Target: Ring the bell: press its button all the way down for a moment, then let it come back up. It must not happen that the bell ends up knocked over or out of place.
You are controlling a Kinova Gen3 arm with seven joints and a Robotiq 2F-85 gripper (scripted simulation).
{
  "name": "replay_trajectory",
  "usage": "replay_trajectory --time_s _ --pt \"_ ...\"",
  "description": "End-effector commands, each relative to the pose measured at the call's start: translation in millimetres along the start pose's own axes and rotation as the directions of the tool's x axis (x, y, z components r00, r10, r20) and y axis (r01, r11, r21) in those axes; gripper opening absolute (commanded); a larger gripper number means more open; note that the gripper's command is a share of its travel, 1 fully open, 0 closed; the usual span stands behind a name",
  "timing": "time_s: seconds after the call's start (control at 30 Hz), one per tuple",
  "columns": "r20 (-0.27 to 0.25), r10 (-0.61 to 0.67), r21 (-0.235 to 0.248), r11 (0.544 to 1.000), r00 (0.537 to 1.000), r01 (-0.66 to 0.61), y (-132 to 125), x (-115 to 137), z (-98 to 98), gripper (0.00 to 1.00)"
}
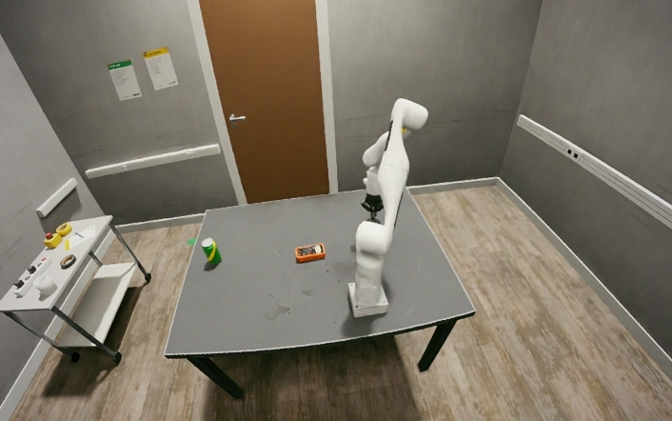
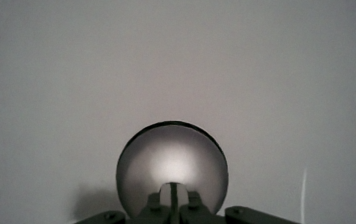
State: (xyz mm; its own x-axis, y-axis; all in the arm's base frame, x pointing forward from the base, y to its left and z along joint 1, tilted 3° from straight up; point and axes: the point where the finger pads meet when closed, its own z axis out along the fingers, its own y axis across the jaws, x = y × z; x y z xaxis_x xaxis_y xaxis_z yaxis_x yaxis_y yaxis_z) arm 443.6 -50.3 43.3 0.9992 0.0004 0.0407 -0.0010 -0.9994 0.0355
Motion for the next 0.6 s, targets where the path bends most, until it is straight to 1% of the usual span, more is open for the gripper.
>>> replay_trajectory --time_s 0.0,0.27,0.33,0.57 --pt "0.000 0.000 0.001 1.000 1.000 0.000 -0.4 0.0 -2.2 0.10" --pt "0.000 0.000 0.001 1.000 1.000 0.000 -0.4 0.0 -16.6 0.10" --pt "0.000 0.000 0.001 1.000 1.000 0.000 -0.4 0.0 -16.6 0.10" --pt "0.000 0.000 0.001 1.000 1.000 0.000 -0.4 0.0 -36.1 0.10"
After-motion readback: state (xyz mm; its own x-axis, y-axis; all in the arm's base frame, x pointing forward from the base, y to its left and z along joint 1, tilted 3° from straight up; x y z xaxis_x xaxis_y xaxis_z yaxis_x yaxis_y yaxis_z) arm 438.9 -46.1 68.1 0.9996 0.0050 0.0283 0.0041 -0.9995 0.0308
